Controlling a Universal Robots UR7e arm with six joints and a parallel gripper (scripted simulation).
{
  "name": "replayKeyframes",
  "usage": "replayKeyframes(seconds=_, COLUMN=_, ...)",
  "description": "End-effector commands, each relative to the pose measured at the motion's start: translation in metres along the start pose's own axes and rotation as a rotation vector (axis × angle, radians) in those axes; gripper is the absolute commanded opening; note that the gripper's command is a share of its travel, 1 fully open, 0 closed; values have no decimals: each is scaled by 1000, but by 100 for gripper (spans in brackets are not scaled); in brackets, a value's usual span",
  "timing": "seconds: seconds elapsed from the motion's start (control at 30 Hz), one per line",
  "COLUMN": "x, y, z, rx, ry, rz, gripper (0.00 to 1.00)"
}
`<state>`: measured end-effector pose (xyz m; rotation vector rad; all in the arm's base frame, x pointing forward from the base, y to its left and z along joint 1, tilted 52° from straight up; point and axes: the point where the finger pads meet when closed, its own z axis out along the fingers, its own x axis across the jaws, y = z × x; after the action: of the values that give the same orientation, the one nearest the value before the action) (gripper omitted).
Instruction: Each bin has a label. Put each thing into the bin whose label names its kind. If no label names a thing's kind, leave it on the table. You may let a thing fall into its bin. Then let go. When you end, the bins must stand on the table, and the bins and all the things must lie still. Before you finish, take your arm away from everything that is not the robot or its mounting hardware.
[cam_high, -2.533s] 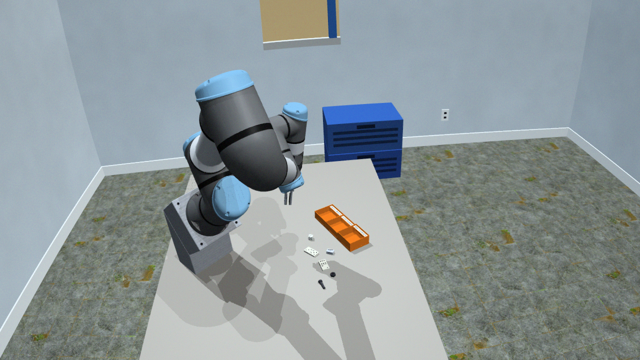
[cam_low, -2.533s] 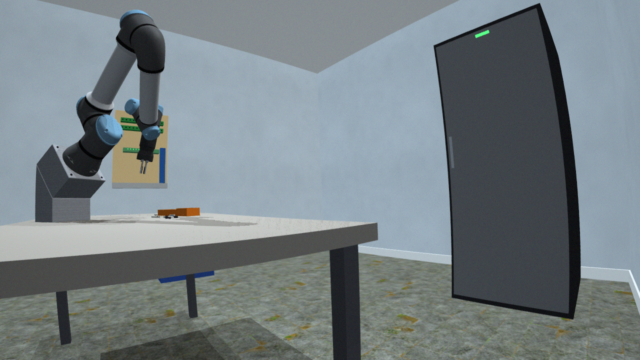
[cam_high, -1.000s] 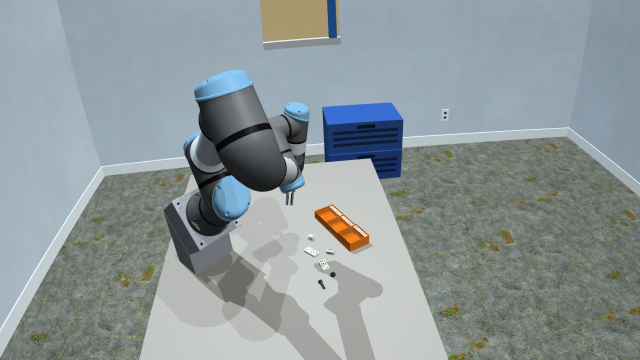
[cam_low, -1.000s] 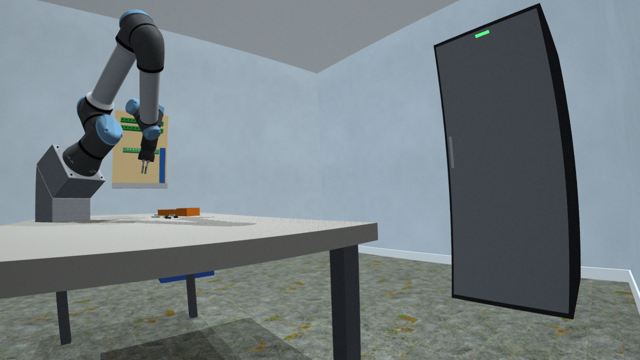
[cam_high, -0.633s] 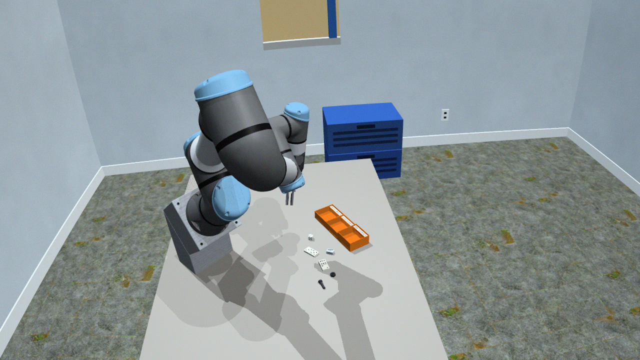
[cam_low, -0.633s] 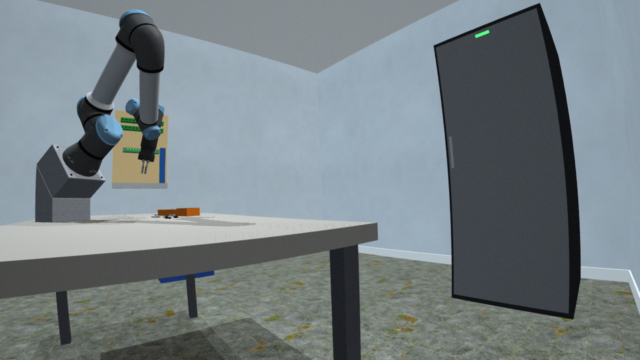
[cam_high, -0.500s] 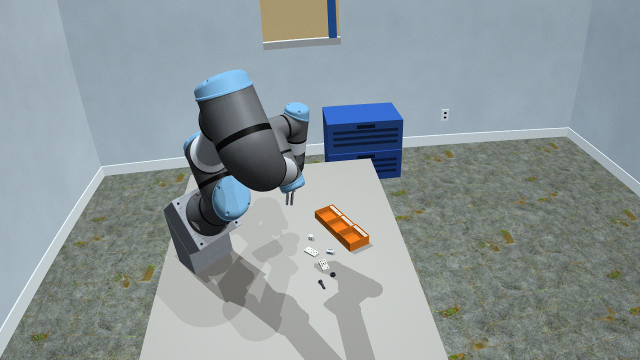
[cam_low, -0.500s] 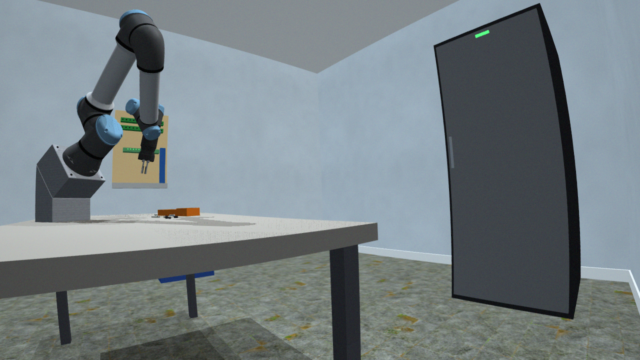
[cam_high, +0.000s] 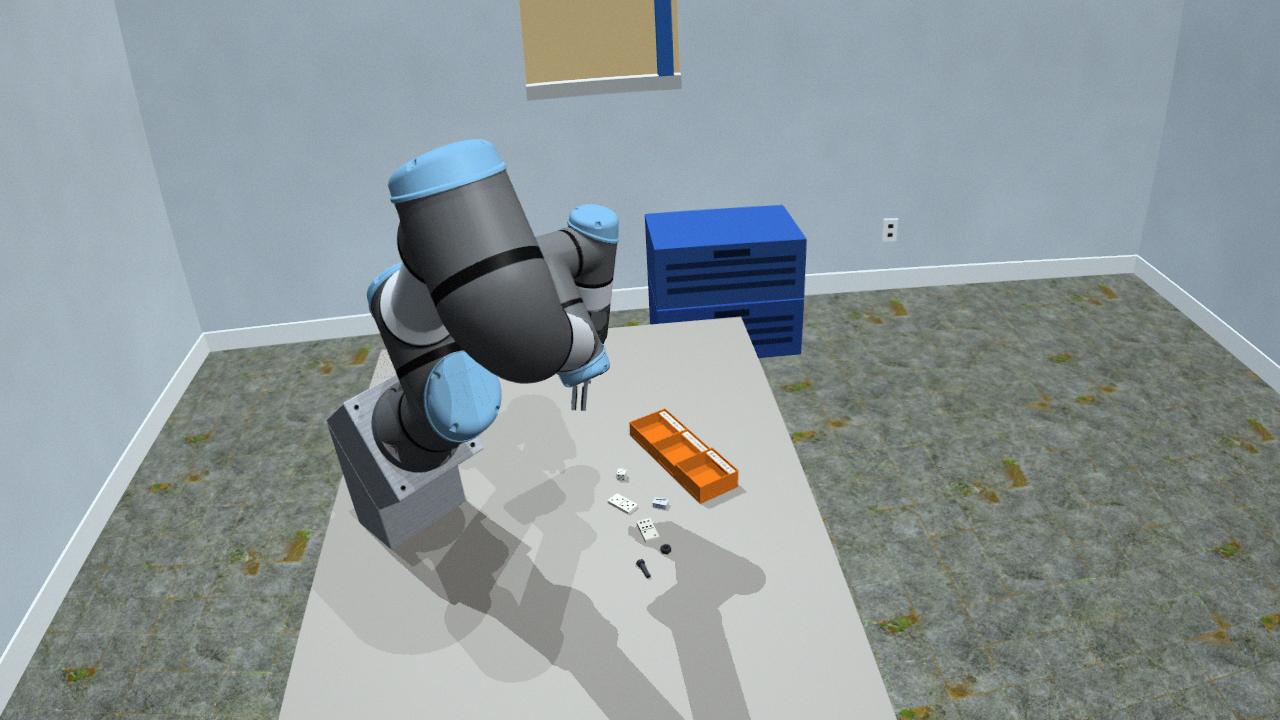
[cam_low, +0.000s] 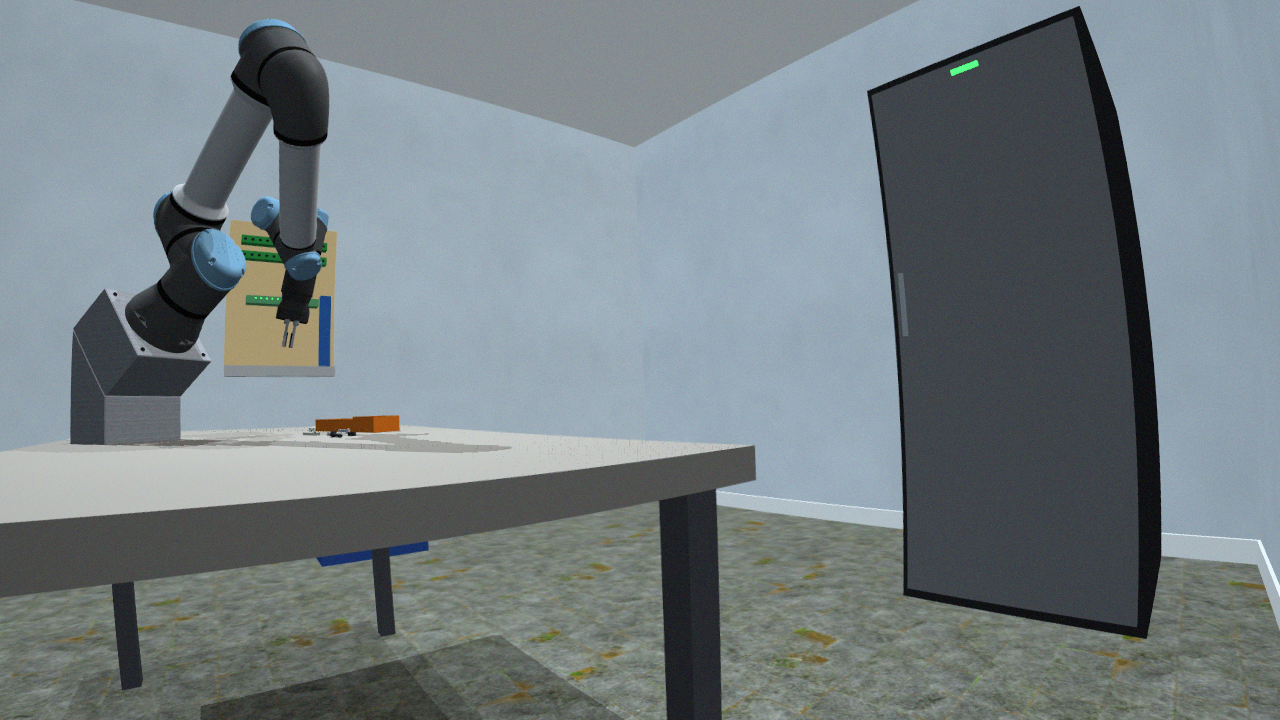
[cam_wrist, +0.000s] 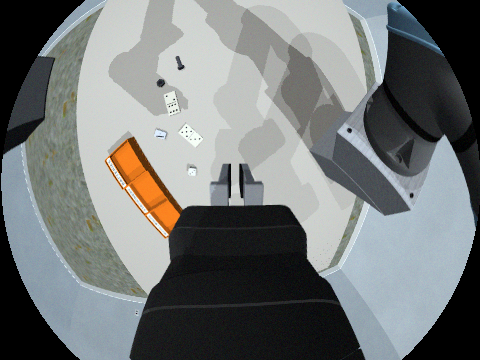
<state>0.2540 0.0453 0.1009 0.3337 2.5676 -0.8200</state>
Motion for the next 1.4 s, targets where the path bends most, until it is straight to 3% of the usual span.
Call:
replayKeyframes(seconds=0.0, x=-29, y=-14, z=-4, rx=-2, ry=-17, rz=156, gripper=31)
replayKeyframes(seconds=1.37, x=-37, y=-19, z=-5, rx=-2, ry=-18, rz=156, gripper=31)
